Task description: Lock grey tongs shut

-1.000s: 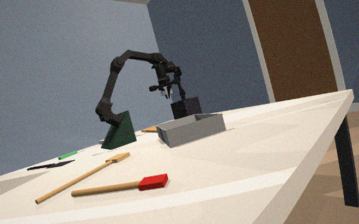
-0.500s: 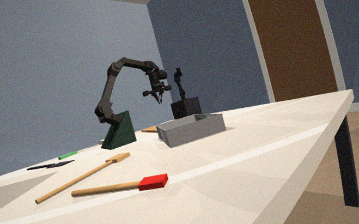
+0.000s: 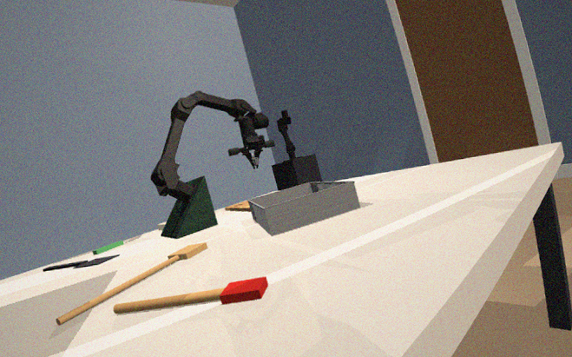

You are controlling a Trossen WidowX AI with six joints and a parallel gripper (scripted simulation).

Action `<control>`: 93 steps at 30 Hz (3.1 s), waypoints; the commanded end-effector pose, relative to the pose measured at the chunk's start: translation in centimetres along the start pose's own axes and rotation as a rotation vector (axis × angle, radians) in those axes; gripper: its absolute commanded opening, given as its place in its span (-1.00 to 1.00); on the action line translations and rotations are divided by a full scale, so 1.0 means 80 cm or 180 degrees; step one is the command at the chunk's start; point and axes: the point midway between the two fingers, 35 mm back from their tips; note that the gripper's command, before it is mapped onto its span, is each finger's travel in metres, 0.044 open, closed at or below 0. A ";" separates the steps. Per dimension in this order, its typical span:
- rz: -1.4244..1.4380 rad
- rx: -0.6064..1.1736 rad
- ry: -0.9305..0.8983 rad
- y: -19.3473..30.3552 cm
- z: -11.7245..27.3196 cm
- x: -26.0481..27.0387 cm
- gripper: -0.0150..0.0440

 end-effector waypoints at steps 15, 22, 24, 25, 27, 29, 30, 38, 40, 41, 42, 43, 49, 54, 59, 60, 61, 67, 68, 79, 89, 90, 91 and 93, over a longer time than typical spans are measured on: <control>-0.0060 0.1558 0.0007 -0.011 -0.006 0.016 -1.00; -0.0052 0.2121 -0.0031 -0.018 -0.004 0.015 -1.00; -0.0047 0.2280 -0.0047 -0.020 -0.003 0.014 -1.00; -0.0043 0.2360 -0.0056 -0.021 -0.002 0.014 -1.00; -0.0035 0.2518 -0.0076 -0.024 -0.001 0.012 -1.00; -0.0025 0.2675 -0.0099 -0.027 0.001 0.011 -1.00; -0.0020 0.2754 -0.0111 -0.028 0.002 0.010 -1.00; 0.0040 0.3371 -0.0229 -0.041 0.011 -0.002 -1.00; 0.0051 0.3471 -0.0251 -0.044 0.013 -0.004 -1.00; 0.0052 0.3484 -0.0254 -0.044 0.013 -0.004 -1.00; 0.0052 0.3484 -0.0254 -0.044 0.013 -0.004 -1.00; 0.0052 0.3484 -0.0254 -0.044 0.013 -0.004 -1.00; 0.0052 0.3484 -0.0254 -0.044 0.013 -0.004 -1.00; 0.0052 0.3484 -0.0254 -0.044 0.013 -0.004 -1.00; 0.0052 0.3484 -0.0254 -0.044 0.013 -0.004 -1.00; 0.0052 0.3484 -0.0254 -0.044 0.013 -0.004 -1.00; 0.0052 0.3484 -0.0254 -0.044 0.013 -0.004 -1.00; 0.0052 0.3484 -0.0254 -0.044 0.013 -0.004 -1.00; 0.0052 0.3484 -0.0254 -0.044 0.013 -0.004 -1.00; 0.0052 0.3484 -0.0254 -0.044 0.013 -0.004 -1.00; 0.0048 0.3405 -0.0241 -0.042 0.012 -0.002 -1.00; 0.0048 0.3354 -0.0233 -0.041 0.011 -0.001 -1.00; 0.0041 0.3293 -0.0220 -0.039 0.010 0.000 -1.00; 0.0024 0.3145 -0.0189 -0.036 0.007 0.003 -1.00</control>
Point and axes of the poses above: the point midway between the two fingers, 35 mm back from their tips, its own z axis back along the fingers, its own x axis across the jaws, y = z × x, and after that the axes turned 3 degrees about z, right-handed
